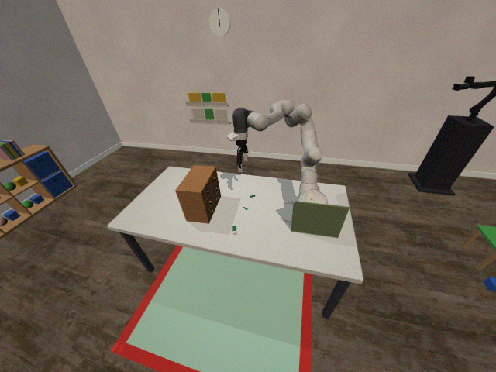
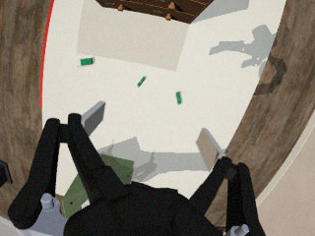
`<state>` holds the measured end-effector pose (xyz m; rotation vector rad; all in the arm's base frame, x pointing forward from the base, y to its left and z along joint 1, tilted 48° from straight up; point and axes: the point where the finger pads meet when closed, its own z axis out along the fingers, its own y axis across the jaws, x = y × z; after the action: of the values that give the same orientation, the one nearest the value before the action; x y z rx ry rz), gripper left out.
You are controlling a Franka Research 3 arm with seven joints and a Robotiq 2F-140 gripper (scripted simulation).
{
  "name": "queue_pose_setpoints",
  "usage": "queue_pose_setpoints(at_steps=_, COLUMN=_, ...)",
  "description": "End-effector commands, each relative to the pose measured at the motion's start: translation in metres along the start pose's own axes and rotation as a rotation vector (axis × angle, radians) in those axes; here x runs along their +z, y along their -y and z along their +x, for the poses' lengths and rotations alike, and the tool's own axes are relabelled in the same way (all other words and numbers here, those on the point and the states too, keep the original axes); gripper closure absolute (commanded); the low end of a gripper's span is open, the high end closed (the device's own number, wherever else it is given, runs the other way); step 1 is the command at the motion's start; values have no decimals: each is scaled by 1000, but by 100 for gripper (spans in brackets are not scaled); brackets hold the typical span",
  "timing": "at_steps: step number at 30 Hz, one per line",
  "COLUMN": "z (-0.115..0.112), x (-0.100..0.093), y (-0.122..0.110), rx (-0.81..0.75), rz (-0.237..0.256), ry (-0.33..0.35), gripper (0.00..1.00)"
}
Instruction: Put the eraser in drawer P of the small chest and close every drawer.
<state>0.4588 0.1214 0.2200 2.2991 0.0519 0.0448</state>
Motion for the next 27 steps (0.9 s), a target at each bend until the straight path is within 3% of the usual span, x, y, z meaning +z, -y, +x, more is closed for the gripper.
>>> queue_pose_setpoints(at_steps=1, z=0, x=0, y=0, rx=0, rz=0, ry=0, gripper=0)
queue_pose_setpoints(at_steps=15, z=1, x=3, y=1, rx=-2, rz=0, ry=0, gripper=0)
queue_pose_setpoints(at_steps=20, z=9, x=25, y=12, rx=-14, rz=1, ry=0, gripper=0)
queue_pose_setpoints(at_steps=22, z=9, x=25, y=12, rx=-14, rz=1, ry=0, gripper=0)
queue_pose_setpoints(at_steps=27, z=22, x=62, y=29, rx=-34, rz=2, ry=0, gripper=0)
